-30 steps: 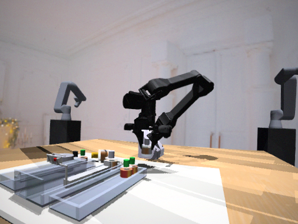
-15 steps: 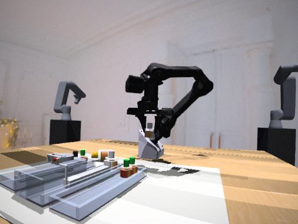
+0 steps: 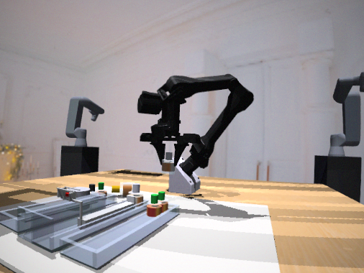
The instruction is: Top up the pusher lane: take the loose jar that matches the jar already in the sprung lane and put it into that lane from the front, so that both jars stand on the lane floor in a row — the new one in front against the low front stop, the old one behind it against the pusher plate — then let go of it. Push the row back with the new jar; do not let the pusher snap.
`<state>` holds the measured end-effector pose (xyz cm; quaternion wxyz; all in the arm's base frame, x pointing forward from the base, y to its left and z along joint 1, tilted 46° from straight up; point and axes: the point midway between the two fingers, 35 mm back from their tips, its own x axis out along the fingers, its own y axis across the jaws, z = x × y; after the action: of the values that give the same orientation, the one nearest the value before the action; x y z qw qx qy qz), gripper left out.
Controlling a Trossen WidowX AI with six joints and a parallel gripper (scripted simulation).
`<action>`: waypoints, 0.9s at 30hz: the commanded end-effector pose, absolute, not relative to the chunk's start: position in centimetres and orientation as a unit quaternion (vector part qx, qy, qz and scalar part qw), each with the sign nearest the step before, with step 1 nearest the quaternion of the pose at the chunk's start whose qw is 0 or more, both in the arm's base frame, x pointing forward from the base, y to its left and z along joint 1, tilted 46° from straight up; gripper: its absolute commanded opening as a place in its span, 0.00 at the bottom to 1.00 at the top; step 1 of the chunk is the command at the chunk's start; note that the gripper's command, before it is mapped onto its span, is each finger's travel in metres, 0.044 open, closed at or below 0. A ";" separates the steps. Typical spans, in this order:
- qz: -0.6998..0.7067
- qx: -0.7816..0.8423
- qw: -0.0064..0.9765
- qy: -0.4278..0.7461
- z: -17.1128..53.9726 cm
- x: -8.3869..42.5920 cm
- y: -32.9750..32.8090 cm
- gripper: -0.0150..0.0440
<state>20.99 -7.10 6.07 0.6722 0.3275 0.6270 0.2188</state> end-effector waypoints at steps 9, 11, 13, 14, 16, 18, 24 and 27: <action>0.212 0.333 0.673 0.626 2.2 26.0 -8.2 0.25; 0.212 0.334 0.672 0.626 1.5 26.7 -8.3 0.25; 0.212 0.335 0.672 0.626 0.8 27.4 -8.3 0.25; 0.212 0.335 0.672 0.626 0.6 27.6 -8.3 0.25; 0.211 0.336 0.672 0.626 0.5 27.6 -8.3 0.25; 0.211 0.336 0.672 0.626 0.5 27.6 -8.3 0.25; 0.212 0.336 0.672 0.626 -0.4 27.8 -7.4 0.25; 0.212 0.336 0.672 0.625 -1.1 27.9 -6.6 0.25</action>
<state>27.95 -7.47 -0.36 0.6750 0.3314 0.6242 0.2120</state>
